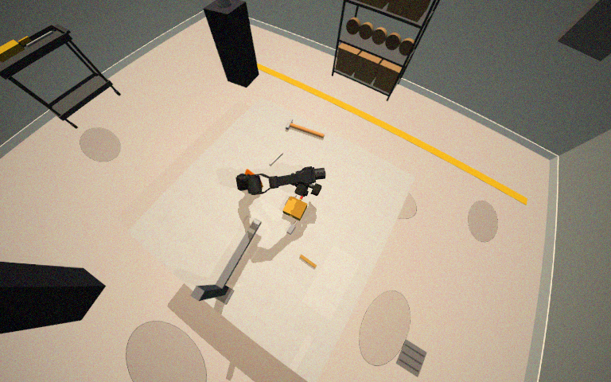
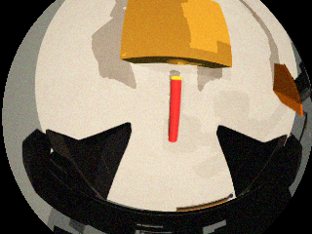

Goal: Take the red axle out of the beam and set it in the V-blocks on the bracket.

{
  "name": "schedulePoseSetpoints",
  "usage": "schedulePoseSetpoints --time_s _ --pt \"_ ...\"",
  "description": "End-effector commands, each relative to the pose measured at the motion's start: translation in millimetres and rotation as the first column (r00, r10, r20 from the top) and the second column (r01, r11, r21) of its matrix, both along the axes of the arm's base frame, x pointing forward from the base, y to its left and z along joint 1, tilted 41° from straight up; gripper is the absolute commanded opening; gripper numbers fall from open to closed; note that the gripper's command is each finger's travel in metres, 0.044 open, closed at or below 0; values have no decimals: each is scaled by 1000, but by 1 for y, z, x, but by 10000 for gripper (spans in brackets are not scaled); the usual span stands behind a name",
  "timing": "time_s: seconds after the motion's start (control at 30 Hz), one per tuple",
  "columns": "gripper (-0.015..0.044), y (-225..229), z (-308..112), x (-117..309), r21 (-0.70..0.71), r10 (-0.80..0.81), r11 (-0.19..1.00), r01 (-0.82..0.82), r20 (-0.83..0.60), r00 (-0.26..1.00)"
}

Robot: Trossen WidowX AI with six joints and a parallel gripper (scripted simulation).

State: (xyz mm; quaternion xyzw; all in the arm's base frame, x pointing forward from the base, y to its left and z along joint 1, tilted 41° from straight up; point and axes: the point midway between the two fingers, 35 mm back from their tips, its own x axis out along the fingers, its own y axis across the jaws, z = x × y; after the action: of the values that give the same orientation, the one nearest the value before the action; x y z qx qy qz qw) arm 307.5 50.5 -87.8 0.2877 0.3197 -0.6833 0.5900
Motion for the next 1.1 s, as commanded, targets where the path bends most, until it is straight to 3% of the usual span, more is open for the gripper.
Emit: schedulePoseSetpoints --time_s 0.0,1.07 --pt "440 -5 -6 -1 -4 6 1000 -6 -4 1000" --pt "440 -34 -39 -9 -7 6 1000 -6 -4 1000"
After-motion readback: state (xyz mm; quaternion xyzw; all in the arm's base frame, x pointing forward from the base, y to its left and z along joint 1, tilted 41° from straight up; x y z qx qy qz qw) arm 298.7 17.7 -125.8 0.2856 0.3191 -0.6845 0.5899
